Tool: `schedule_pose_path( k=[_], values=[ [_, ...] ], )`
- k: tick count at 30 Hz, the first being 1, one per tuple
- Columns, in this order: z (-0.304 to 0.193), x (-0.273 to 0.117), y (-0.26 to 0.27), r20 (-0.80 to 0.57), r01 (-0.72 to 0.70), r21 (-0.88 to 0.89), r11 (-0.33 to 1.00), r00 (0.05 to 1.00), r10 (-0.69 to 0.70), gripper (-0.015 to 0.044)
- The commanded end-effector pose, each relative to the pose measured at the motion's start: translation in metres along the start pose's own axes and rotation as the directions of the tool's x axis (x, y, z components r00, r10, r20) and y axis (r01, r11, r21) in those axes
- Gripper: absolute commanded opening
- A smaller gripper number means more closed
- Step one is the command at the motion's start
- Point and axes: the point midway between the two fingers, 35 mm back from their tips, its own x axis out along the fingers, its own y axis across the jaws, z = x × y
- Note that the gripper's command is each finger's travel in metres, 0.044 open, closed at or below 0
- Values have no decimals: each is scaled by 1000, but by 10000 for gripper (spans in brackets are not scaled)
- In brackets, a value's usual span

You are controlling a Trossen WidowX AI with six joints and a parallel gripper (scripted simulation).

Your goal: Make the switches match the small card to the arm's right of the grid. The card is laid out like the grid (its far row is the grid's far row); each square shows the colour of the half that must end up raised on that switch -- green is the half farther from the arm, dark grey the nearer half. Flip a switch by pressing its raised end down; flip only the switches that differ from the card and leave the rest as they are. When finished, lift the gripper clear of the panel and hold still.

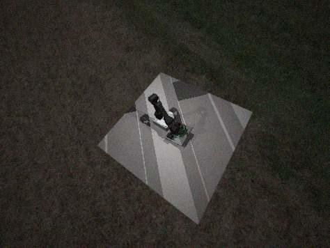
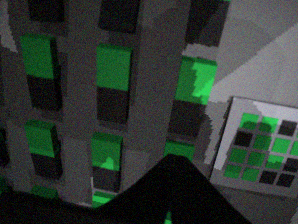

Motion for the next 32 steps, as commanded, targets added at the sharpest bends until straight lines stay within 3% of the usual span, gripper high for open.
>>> schedule_pose_path(
  k=[1,7,17,32],
  values=[
    [1,-8,-1,3,0,0,1000,1000,0,0],
    [-2,-64,-1,26,4,3,1000,1000,-4,0],
    [9,-71,48,26,0,5,1000,1000,0,0],
    [9,-72,50,27,0,5,1000,1000,0,0]
  ],
)
